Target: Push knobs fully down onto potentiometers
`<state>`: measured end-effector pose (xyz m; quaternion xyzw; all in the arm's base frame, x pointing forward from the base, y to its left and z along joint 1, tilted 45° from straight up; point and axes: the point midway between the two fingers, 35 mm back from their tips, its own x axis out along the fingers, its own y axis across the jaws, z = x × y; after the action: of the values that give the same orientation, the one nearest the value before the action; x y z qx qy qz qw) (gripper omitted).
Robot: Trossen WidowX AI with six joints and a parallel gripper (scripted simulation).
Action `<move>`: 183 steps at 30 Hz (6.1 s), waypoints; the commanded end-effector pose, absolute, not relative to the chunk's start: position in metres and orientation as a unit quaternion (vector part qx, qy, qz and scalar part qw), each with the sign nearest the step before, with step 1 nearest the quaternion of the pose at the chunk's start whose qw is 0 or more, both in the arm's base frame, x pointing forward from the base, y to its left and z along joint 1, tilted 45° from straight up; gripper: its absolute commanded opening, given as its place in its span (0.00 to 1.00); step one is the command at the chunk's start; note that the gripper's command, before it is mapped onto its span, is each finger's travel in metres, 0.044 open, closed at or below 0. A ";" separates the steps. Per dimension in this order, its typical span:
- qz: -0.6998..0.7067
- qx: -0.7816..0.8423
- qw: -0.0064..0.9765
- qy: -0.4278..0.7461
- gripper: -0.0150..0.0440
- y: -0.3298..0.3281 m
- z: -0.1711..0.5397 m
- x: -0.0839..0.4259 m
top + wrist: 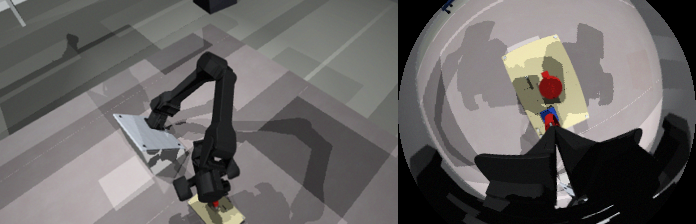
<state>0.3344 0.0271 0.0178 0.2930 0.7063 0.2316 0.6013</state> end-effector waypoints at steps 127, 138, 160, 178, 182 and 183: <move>0.236 0.290 0.599 0.708 0.25 0.022 0.026 0.337; 0.236 0.293 0.596 0.709 0.57 0.023 0.026 0.336; 0.235 0.290 0.600 0.707 0.25 -0.018 0.058 0.388; 0.236 0.290 0.600 0.707 0.25 0.005 0.035 0.385; 0.236 0.290 0.600 0.707 0.25 0.009 0.031 0.384; 0.236 0.290 0.600 0.707 0.25 0.010 0.030 0.384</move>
<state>0.3838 0.0070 0.0325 0.2861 0.7082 0.2373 0.6002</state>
